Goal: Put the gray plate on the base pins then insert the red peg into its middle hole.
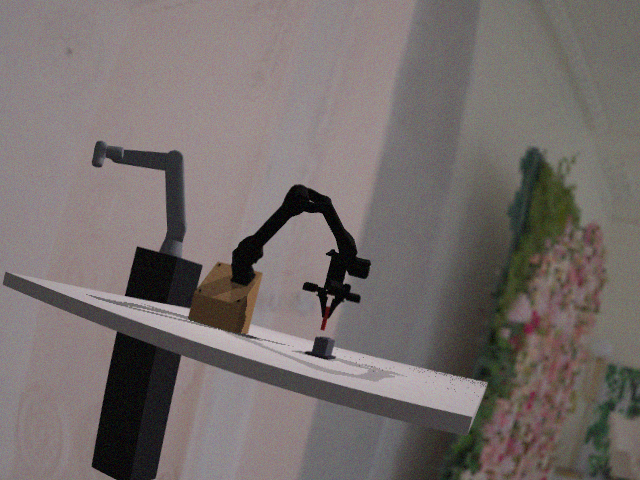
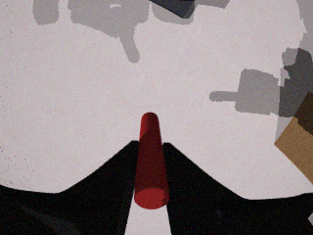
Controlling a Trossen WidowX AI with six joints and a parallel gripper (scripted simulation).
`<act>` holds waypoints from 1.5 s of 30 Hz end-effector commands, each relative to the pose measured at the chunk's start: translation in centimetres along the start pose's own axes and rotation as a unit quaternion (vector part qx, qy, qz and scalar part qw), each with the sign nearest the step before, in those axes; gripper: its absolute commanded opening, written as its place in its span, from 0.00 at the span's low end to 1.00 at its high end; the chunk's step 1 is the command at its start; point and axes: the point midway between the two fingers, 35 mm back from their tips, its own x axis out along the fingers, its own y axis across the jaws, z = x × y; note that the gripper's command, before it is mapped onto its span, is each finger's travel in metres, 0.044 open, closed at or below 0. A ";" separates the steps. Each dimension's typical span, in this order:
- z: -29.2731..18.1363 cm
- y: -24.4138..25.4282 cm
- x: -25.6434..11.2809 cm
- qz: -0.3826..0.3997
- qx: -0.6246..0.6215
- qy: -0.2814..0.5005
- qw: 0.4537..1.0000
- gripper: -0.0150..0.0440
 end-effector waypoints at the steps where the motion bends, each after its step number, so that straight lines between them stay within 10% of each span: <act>1: 1.4 0.4 -0.2 0.003 0.000 0.000 1.000 0.25; 45: 13.8 -0.6 -0.3 0.001 0.012 -0.007 1.000 0.25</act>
